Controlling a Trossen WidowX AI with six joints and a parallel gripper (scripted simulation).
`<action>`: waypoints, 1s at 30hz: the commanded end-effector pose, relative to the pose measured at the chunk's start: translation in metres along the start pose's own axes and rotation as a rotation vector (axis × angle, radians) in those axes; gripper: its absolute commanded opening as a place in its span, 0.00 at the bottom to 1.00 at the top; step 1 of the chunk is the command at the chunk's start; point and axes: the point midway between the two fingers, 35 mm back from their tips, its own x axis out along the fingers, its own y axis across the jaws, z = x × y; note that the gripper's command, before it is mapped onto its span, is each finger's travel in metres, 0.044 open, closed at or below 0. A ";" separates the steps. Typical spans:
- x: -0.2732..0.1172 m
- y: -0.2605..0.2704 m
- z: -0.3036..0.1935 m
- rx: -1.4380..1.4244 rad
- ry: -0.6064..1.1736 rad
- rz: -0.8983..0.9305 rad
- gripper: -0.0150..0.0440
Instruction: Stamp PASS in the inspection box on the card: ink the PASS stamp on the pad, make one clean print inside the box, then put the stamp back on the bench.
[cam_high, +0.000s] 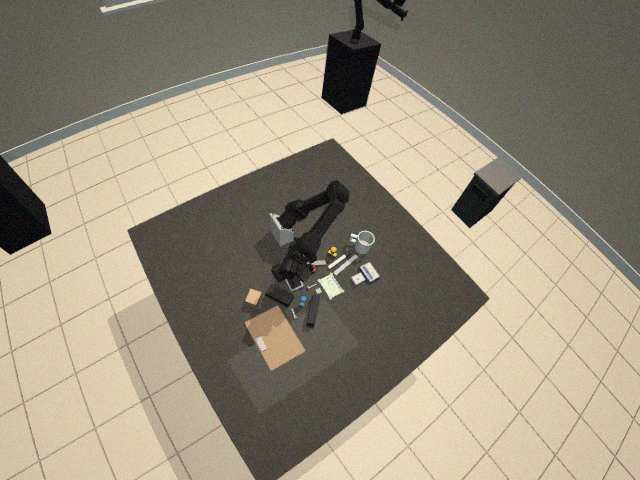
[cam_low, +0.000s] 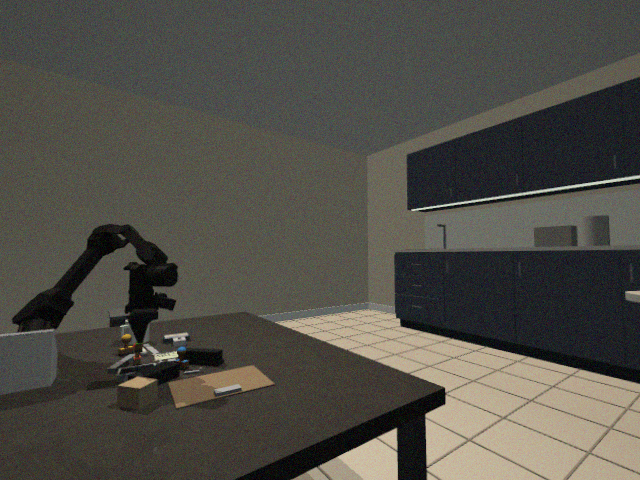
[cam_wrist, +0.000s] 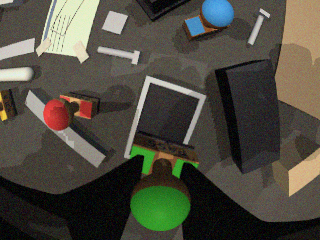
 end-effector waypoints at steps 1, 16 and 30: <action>0.004 0.000 -0.001 0.007 0.003 0.004 0.25; 0.014 0.000 -0.001 0.006 0.003 0.005 0.25; 0.024 0.000 -0.001 0.005 0.003 0.005 0.25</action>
